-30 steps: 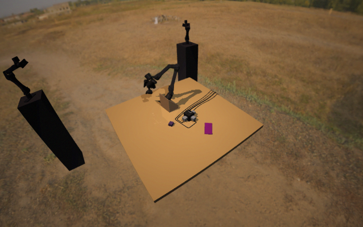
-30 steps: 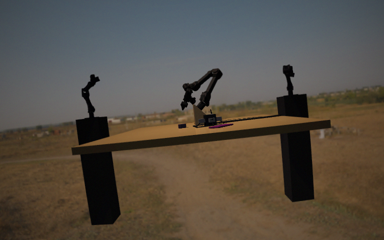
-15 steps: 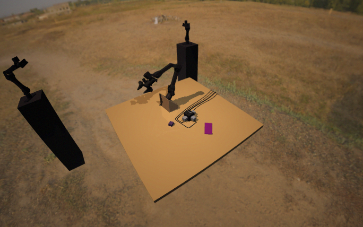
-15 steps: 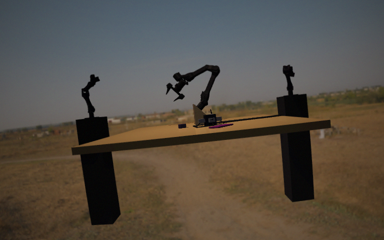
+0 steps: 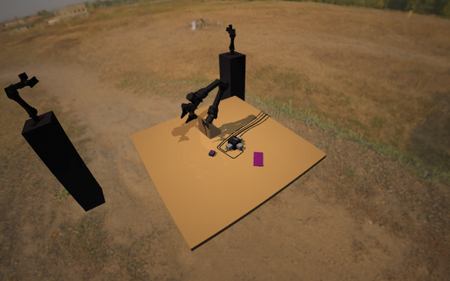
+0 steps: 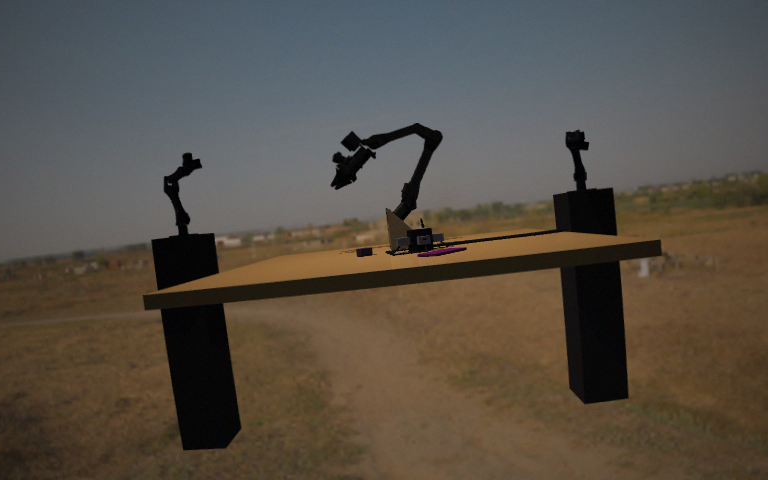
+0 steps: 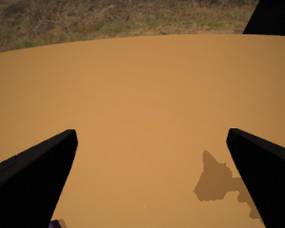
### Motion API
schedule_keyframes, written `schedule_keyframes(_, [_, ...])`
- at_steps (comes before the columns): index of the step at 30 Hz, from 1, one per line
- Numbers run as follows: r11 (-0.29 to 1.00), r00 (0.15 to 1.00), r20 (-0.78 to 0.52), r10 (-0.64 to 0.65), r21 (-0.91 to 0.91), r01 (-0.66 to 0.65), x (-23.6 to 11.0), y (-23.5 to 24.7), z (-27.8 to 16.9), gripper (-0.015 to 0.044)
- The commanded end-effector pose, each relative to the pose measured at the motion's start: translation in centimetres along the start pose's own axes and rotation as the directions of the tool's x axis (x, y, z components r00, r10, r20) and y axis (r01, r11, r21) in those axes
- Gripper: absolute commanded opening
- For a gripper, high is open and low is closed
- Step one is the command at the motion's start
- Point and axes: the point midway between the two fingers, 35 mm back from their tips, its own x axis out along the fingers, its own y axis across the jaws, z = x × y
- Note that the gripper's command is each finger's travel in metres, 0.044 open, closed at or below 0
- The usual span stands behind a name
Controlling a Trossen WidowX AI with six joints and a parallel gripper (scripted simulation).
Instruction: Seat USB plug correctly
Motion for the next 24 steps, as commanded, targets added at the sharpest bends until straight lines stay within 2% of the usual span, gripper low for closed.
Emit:
schedule_keyframes(1, [0.831,0.989,-0.102,0.107,-0.537,-0.145,-1.5,6.8,-2.7,0.044])
schedule_keyframes(4, [0.651,0.979,-0.154,0.137,-0.73,-0.206,-2.3,9.6,-4.6,0.044])
schedule_keyframes(7, [0.414,0.962,-0.219,0.161,-0.87,-0.268,-3.3,12.3,-6.7,0.044])
schedule_keyframes(12, [-0.035,0.924,-0.338,0.181,-0.941,-0.337,-5.0,16.0,-10.8,0.044])
schedule_keyframes(15, [-0.297,0.896,-0.408,0.177,-0.89,-0.347,-6.2,17.9,-13.5,0.044])
schedule_keyframes(19, [-0.604,0.852,-0.499,0.156,-0.731,-0.317,-7.8,19.8,-17.3,0.044])
schedule_keyframes(24, [-0.878,0.79,-0.604,0.106,-0.43,-0.211,-10.1,21.4,-22.3,0.044])
